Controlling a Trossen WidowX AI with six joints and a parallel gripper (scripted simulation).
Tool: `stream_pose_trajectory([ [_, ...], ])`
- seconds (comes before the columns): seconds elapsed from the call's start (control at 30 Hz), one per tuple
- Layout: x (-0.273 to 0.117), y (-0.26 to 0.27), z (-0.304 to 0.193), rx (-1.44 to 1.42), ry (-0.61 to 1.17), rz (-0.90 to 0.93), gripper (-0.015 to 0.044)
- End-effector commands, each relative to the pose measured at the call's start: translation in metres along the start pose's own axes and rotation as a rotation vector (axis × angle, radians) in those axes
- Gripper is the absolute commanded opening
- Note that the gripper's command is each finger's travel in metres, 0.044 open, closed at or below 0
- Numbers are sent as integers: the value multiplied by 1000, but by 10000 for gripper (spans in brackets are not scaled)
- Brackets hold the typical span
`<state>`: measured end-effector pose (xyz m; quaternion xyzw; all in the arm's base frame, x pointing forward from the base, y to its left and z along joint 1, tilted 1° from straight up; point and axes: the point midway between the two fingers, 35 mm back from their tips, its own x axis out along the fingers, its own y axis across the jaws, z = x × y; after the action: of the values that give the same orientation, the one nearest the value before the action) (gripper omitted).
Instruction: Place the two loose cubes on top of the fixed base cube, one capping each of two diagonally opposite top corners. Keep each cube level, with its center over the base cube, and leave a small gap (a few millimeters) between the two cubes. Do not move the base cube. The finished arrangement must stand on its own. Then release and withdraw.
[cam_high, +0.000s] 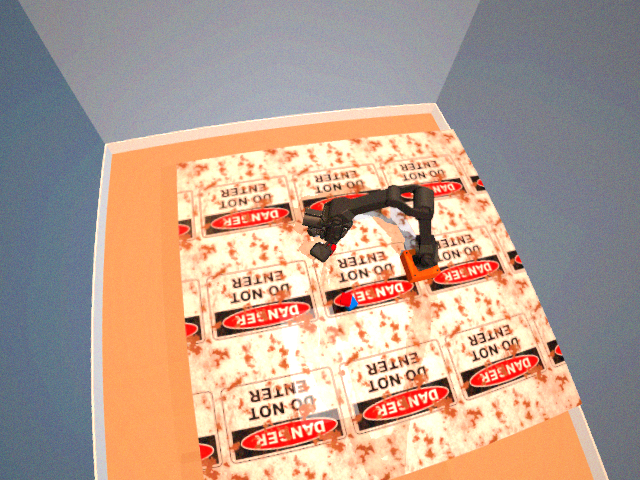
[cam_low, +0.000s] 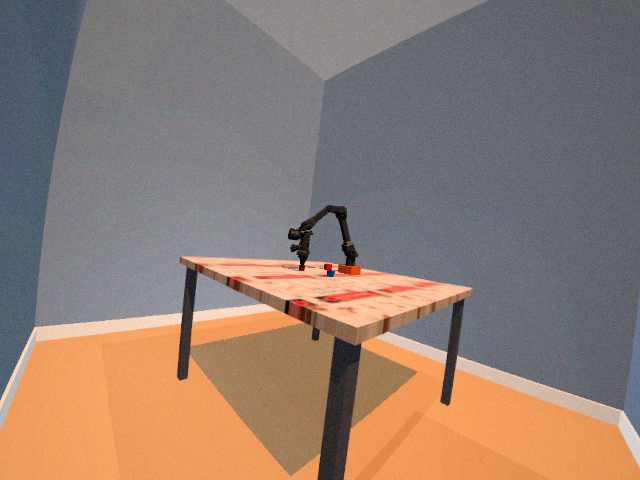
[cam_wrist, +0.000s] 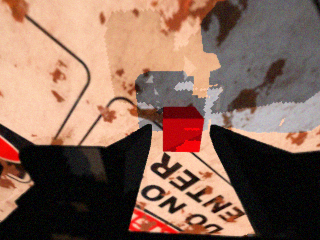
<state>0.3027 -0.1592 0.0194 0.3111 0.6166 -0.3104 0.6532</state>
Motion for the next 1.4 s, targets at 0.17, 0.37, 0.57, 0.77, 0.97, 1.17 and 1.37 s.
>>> stream_pose_trajectory([
  [0.17,6,0,-2,-5,5,1,134],
  [0.37,4,0,-1,-5,5,1,105],
  [0.57,-13,1,1,-5,5,1,105],
  [0.77,-32,2,3,-5,5,1,105],
  [0.97,-51,2,4,-5,5,1,105],
  [1.17,-70,1,3,-5,5,1,105],
  [1.37,-89,0,1,-5,5,1,105],
])
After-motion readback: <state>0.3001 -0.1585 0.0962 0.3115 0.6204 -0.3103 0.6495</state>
